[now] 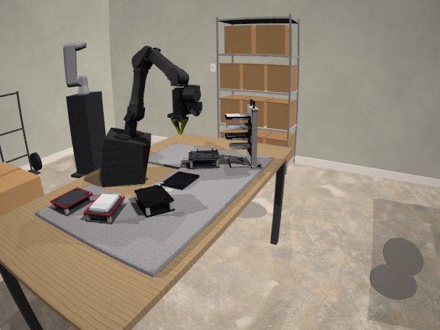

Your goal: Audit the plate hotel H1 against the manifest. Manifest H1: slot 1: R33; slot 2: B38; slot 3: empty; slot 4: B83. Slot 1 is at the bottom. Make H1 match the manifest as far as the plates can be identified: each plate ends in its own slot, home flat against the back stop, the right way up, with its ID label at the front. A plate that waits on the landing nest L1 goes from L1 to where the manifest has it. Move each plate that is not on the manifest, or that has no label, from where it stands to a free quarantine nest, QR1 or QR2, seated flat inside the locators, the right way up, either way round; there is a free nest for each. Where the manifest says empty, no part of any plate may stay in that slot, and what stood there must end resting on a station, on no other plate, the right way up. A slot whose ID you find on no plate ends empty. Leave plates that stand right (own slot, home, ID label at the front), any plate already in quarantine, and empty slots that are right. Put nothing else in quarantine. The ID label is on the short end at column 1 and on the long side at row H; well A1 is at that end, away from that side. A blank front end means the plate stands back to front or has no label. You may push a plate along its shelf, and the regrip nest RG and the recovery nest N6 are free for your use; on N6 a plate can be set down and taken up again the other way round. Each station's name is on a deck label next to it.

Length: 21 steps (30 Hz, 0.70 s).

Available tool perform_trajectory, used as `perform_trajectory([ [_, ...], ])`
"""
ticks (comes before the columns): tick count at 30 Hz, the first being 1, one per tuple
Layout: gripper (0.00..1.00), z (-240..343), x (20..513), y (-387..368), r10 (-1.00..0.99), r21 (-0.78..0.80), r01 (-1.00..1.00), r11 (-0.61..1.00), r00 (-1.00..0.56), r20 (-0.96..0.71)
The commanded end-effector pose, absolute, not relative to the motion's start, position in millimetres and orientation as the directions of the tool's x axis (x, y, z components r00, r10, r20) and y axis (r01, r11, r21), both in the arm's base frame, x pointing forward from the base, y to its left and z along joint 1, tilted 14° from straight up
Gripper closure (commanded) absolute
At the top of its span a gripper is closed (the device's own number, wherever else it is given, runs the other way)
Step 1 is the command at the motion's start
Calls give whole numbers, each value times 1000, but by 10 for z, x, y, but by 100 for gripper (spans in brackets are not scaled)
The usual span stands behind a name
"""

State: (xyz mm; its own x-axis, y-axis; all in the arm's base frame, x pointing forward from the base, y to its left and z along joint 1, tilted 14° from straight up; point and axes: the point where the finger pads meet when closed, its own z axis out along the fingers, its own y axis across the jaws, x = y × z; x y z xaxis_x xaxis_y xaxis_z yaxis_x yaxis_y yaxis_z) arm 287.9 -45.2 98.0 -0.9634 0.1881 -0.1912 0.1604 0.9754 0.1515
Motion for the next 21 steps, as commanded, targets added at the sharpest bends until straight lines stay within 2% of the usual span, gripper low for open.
perform_trajectory([
  [1, 100, 1043, 2942, -411, 212, 148, 186, 971, -958, -192],
  [9, 100, 1074, 3031, -195, 213, 149, 186, 971, -959, -190],
  [21, 100, 1112, 3042, 136, 138, 163, 85, 983, -927, -348],
])
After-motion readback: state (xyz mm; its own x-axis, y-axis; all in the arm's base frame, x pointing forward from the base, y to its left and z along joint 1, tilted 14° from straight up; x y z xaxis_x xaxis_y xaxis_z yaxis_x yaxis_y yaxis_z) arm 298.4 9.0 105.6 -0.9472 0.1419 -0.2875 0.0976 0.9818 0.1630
